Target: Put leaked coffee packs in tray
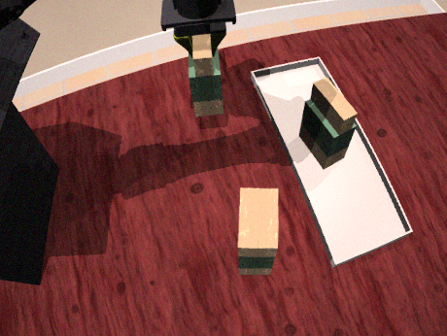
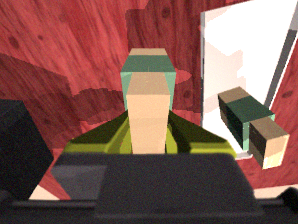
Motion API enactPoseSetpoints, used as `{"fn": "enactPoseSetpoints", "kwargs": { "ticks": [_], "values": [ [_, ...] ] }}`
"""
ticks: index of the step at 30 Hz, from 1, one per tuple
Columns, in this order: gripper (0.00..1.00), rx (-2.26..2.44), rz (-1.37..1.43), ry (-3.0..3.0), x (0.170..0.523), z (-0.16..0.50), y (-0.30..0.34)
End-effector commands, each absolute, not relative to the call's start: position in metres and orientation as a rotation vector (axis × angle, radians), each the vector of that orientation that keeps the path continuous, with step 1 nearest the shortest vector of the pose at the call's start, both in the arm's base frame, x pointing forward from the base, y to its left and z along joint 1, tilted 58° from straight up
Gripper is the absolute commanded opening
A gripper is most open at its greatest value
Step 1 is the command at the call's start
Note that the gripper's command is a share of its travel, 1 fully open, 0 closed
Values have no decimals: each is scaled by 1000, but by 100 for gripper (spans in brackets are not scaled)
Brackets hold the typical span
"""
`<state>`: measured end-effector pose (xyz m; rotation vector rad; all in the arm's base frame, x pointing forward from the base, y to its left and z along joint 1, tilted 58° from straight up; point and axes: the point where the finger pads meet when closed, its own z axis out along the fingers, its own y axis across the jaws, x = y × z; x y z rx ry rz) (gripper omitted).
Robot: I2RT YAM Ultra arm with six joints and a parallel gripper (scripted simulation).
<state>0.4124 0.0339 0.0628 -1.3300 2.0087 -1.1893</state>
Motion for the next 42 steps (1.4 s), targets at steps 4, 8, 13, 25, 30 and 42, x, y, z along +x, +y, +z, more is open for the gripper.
{"fn": "enactPoseSetpoints", "kwargs": {
  "ticks": [4,8,13,25,30,42],
  "values": [
    [23,-1324,-1175,1976,432,97,44],
    [23,-1350,-1170,1976,445,110,49],
    [23,-1356,-1175,1996,465,130,46],
    [23,-1366,-1167,1981,500,179,57],
    [23,-1361,-1169,1986,511,194,56],
    [23,-1345,-1169,1970,517,214,58]
  ]
}}
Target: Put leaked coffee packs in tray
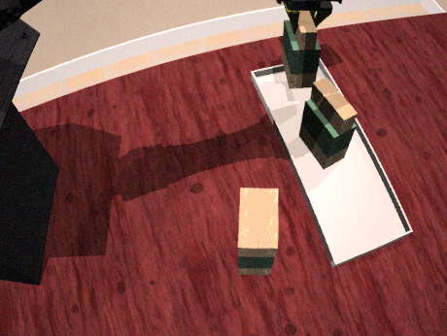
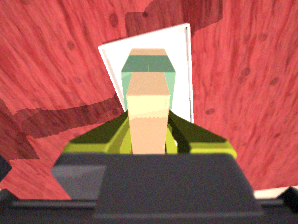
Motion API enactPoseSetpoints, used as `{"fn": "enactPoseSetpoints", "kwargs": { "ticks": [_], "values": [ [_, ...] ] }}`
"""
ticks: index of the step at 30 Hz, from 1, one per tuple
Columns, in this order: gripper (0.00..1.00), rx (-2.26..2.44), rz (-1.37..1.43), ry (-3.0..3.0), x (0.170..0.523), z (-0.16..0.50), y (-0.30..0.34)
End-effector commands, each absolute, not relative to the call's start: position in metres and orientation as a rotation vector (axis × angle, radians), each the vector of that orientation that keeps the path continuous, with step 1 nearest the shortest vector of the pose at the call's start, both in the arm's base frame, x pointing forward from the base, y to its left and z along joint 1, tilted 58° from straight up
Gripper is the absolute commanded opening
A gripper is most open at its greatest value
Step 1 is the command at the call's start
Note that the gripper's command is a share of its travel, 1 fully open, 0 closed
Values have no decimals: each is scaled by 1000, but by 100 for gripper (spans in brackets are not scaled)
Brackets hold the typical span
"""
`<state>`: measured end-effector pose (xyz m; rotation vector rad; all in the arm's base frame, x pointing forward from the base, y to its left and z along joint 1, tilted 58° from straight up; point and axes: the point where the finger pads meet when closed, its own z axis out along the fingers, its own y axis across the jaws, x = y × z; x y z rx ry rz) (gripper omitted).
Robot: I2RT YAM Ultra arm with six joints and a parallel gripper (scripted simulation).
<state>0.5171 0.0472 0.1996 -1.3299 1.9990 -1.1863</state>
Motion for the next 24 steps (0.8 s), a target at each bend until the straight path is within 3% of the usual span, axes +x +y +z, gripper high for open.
{"fn": "enactPoseSetpoints", "kwargs": {
  "ticks": [1,24],
  "values": [
    [23,-1347,-1169,1970,517,214,59],
    [23,-1325,-1175,1965,526,212,54]
  ]
}}
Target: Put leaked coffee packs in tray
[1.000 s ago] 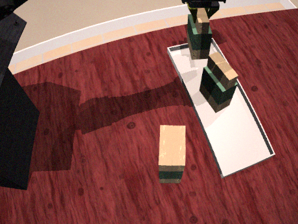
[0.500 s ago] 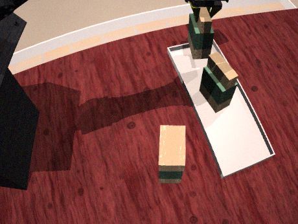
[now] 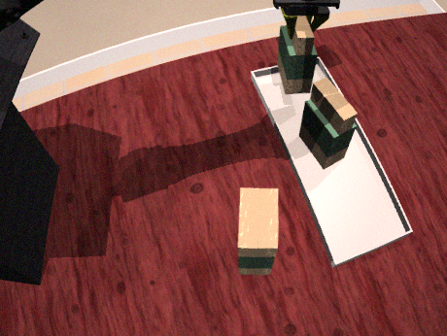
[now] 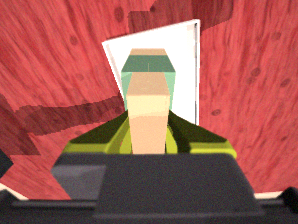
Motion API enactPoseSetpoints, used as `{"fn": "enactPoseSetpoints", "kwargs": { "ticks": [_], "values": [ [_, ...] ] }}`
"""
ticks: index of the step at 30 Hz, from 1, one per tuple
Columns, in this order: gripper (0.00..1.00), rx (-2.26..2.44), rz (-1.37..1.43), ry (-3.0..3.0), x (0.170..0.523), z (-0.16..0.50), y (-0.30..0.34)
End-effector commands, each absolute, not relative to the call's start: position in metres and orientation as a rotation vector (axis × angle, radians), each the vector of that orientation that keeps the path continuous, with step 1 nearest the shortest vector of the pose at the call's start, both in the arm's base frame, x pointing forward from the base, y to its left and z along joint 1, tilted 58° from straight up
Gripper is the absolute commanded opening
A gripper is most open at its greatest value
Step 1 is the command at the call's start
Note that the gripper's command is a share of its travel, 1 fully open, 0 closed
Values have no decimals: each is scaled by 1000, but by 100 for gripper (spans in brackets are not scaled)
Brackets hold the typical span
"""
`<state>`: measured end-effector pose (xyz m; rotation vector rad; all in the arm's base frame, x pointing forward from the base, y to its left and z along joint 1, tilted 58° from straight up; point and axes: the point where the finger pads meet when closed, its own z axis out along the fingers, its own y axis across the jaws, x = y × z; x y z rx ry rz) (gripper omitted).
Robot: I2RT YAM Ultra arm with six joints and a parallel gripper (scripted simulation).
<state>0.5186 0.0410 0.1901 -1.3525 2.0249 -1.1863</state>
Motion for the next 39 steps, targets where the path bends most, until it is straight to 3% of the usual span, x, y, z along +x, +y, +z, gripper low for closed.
{"fn": "enactPoseSetpoints", "kwargs": {
  "ticks": [1,15,39],
  "values": [
    [23,-1308,-1173,1944,524,224,57],
    [23,-1329,-1178,1972,551,191,38],
    [23,-1334,-1174,1957,555,194,41]
  ]
}}
